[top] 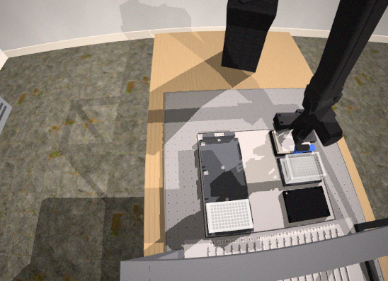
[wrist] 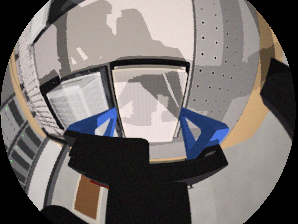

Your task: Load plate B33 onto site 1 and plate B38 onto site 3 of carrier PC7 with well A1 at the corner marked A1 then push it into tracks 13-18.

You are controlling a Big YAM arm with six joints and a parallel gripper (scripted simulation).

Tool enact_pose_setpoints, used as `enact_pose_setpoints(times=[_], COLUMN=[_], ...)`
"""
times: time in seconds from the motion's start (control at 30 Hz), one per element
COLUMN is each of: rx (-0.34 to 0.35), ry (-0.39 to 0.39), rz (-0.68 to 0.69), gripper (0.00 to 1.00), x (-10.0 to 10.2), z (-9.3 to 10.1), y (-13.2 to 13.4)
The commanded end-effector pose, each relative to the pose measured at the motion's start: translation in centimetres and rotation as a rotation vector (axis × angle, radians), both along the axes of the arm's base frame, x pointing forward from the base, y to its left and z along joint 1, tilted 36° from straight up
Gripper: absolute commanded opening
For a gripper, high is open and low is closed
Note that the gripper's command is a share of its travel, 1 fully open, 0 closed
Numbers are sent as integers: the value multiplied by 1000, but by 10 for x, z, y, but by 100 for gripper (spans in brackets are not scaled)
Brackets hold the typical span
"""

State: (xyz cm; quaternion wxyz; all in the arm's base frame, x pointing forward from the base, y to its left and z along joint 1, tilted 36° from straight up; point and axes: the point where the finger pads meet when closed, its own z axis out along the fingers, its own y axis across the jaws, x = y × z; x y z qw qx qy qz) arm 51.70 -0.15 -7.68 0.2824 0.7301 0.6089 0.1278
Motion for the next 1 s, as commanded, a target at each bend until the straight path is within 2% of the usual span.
enact_pose_setpoints(times=[0.0,0.47,0.5,0.53,0.97], rx=[-1,-1,0,2,-2], ry=[15,15,20,-2,1], rz=[-23,-23,-17,-12,-3], gripper=[100,100,0,0,0], x=[-9,-9,-2,4,2], z=[-13,-13,-5,8,5], y=[-9,-9,-2,2,1])
